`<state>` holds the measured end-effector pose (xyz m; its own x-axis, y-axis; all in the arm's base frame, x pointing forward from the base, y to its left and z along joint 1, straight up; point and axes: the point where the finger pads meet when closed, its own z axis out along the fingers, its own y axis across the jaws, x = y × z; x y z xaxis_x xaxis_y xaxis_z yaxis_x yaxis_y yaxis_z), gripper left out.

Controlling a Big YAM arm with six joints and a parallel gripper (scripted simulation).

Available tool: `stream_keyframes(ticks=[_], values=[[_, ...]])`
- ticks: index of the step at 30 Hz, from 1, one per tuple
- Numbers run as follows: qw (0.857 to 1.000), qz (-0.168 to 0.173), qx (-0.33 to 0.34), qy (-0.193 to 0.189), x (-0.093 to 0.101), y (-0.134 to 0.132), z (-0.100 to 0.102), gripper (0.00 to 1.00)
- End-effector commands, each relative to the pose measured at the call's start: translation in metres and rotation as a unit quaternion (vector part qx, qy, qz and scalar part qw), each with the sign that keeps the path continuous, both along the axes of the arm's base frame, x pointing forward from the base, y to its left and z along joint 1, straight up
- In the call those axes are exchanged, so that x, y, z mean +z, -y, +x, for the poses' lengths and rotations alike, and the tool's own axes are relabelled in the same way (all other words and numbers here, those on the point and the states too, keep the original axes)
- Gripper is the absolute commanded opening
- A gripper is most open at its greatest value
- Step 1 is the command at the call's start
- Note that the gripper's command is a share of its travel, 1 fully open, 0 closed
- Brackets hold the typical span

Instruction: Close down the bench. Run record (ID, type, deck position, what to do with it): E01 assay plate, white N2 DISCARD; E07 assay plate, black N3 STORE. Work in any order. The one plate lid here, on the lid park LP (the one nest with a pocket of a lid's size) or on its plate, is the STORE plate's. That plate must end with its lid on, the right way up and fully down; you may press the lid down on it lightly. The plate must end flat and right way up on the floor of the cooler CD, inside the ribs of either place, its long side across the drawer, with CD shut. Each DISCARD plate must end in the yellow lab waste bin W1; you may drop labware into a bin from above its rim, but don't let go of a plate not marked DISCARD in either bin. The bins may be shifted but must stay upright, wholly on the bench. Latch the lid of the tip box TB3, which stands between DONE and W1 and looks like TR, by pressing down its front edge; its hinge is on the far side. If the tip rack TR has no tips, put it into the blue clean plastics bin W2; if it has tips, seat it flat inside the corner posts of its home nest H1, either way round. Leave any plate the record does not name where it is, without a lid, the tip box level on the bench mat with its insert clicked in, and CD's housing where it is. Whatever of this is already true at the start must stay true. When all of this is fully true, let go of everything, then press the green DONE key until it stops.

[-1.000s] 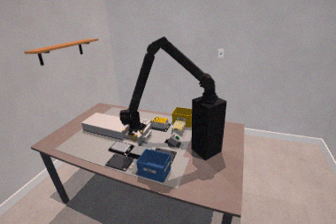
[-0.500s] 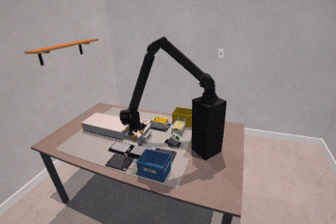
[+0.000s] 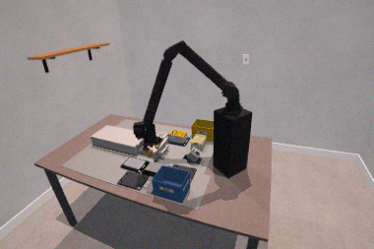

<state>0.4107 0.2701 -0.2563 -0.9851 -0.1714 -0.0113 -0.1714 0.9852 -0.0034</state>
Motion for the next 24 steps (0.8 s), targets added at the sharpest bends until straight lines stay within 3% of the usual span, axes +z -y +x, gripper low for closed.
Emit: stream_keyframes(ticks=[1,12,14,20,24], values=[[1.000,0.007,0.007,0.010,0.011,-0.004,0.005,1.00],[1.000,0.007,0.007,0.010,0.011,-0.004,0.005,1.00],[1.000,0.001,0.007,0.001,-0.006,0.002,-0.003,1.00],[1.000,0.009,0.007,0.013,-0.010,-0.008,0.013,1.00],[1.000,0.009,0.007,0.013,-0.015,-0.008,0.013,1.00]])
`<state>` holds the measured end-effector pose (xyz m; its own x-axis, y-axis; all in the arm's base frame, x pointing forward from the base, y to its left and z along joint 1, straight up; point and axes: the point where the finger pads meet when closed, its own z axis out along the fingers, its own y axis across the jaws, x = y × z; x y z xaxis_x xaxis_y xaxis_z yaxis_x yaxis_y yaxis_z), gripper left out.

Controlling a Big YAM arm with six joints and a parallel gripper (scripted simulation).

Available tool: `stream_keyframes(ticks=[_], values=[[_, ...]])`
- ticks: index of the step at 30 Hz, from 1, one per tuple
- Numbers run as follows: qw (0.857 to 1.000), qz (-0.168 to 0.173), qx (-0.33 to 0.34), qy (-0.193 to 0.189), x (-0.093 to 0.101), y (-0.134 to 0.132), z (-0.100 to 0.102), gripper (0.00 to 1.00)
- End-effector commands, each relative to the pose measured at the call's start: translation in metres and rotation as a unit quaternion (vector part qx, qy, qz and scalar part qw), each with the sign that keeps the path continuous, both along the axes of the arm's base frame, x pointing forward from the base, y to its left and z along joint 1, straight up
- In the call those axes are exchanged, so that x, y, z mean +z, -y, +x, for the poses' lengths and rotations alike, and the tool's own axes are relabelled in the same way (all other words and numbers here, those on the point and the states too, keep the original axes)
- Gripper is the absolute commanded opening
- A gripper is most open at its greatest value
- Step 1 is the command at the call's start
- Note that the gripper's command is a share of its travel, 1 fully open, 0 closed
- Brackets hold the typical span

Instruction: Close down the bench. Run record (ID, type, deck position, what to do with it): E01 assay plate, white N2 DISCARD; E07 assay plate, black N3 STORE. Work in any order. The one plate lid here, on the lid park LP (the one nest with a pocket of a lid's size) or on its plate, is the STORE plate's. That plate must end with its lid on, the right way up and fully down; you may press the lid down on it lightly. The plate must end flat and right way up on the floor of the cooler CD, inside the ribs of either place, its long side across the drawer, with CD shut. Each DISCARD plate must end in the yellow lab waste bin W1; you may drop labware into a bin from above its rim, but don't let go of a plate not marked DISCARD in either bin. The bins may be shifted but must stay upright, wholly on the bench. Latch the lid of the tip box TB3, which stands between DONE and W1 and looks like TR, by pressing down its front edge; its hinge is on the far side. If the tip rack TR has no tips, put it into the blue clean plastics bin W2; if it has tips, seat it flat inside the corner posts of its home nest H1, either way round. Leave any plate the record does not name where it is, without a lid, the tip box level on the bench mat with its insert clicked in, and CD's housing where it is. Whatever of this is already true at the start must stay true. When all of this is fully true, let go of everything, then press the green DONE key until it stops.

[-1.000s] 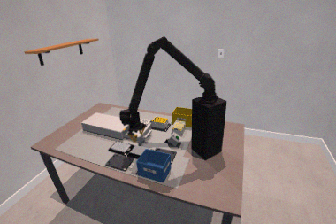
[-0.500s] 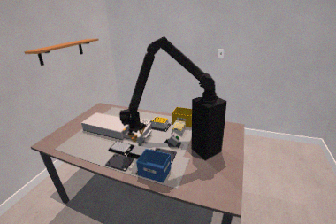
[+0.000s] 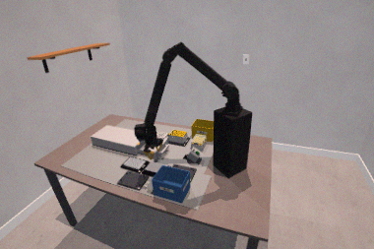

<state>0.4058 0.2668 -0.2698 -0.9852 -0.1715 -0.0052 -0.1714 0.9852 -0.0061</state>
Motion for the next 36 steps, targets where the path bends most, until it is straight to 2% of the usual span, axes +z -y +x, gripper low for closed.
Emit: stream_keyframes(ticks=[1,36], values=[[1.000,0.011,0.007,0.016,-0.003,-0.011,0.018,1.00],[1.000,0.010,0.006,0.015,-0.044,-0.009,0.017,1.00]])
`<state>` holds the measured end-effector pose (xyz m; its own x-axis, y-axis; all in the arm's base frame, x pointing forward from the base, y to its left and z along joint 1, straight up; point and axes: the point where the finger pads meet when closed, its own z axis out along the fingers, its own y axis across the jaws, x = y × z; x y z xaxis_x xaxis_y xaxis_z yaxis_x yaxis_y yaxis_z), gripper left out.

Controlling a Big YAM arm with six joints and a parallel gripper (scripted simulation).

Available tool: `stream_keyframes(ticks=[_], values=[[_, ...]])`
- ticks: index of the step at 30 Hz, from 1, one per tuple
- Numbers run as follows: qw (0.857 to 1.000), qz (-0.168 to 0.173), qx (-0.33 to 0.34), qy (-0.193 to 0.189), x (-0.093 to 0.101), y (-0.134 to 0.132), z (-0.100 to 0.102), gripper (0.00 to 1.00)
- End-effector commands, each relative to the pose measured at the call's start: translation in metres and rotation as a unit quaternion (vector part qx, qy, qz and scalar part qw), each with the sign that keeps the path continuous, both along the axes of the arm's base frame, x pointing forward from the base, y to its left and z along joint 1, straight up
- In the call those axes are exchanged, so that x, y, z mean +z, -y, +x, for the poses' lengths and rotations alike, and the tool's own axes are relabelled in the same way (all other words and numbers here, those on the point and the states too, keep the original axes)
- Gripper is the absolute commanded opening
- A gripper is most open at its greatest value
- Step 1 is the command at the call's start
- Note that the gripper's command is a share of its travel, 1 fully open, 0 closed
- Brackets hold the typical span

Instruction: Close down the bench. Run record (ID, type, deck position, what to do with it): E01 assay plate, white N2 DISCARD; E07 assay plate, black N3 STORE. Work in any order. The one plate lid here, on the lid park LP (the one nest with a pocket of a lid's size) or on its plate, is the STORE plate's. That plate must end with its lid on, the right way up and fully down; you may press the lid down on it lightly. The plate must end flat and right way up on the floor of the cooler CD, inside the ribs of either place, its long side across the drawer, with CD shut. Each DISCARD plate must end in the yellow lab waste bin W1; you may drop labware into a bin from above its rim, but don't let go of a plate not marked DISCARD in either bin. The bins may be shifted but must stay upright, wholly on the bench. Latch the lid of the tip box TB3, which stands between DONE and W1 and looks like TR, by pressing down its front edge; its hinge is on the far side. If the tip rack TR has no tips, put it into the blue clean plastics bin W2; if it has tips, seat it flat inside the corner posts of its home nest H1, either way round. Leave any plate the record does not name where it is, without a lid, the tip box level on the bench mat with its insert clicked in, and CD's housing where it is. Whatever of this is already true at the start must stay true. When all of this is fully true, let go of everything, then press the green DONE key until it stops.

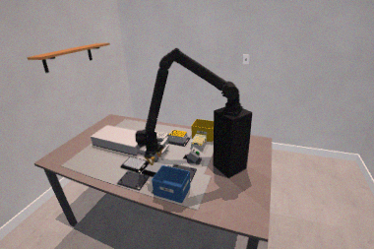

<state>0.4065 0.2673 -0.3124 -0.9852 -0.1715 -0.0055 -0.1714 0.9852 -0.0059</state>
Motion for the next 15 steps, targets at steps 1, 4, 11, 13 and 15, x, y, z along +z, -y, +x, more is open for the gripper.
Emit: stream_keyframes(ticks=[1,4,11,13,15], values=[[1.000,0.010,0.006,0.014,-0.002,-0.008,0.016,1.00],[1.000,0.010,0.006,0.015,-0.006,-0.008,0.016,1.00],[1.000,0.009,0.005,0.014,-0.015,-0.008,0.016,1.00],[1.000,0.009,0.005,0.014,-0.018,-0.008,0.016,1.00],[1.000,0.009,0.005,0.014,-0.021,-0.008,0.016,1.00]])
